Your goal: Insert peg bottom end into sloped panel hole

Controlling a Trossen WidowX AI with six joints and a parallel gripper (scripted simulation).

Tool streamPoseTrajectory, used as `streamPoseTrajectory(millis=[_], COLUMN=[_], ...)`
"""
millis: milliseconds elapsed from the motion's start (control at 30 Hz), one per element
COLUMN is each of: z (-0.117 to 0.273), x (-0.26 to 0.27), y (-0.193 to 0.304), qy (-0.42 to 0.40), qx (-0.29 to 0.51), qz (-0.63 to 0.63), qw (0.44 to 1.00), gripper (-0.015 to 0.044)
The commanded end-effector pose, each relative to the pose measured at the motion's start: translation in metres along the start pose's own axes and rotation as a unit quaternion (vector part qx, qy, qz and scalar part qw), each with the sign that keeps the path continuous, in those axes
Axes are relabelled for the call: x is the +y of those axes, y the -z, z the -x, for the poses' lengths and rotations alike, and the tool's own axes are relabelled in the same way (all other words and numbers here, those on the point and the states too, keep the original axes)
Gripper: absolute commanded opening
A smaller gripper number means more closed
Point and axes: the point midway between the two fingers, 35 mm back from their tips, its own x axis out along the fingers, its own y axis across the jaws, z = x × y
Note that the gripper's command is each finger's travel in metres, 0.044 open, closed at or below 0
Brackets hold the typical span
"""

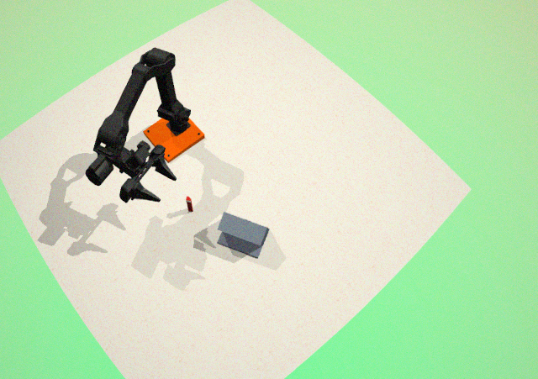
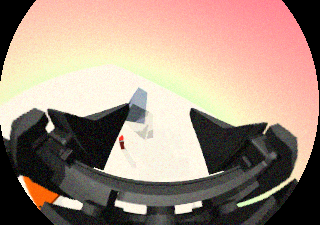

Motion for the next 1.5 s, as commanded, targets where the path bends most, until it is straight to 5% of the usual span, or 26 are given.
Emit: streamPoseTrajectory(millis=[0,700,1467], z=[-0.001,-0.050,-0.067], x=[0.000,0.041,0.075], y=[0.000,0.040,0.065], qy=[-0.001,-0.123,-0.196], qx=[0.002,0.224,0.468], qz=[-0.001,-0.044,-0.004], qw=[1.000,0.966,0.862], gripper=[0.0426,0.0440,0.0440])
